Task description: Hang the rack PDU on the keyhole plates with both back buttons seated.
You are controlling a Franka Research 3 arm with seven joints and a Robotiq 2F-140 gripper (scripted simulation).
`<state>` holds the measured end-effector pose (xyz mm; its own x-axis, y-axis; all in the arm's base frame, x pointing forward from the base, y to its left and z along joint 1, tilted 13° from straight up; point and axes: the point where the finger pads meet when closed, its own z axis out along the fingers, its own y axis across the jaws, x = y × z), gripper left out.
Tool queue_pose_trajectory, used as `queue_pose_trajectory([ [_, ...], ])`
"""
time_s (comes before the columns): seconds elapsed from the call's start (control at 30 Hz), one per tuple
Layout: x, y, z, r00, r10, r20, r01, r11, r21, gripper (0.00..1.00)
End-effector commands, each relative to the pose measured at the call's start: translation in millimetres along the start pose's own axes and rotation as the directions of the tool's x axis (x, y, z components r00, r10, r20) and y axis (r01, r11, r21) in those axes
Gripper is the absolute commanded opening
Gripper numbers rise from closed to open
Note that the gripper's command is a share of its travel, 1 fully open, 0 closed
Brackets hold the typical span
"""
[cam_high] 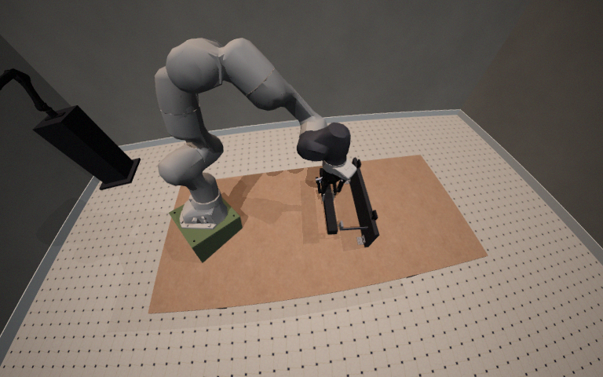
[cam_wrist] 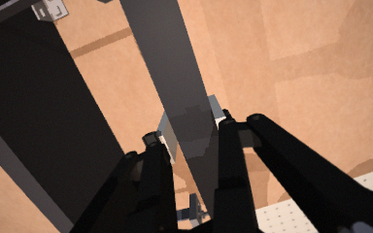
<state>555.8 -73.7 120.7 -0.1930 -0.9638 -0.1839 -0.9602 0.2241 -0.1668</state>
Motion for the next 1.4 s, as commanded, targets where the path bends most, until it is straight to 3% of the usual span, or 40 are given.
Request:
queue_pose_trajectory([
  [0.0, 0.7, -2.2, -2.8, 1.0, -0.005, -0.001, 0.005, 1.0, 0.007, 0.0],
  [1.37, 0.4, 1.2, -0.7, 1.0, 0.001, 0.0, -0.001, 1.0, -0.002, 0.0],
])
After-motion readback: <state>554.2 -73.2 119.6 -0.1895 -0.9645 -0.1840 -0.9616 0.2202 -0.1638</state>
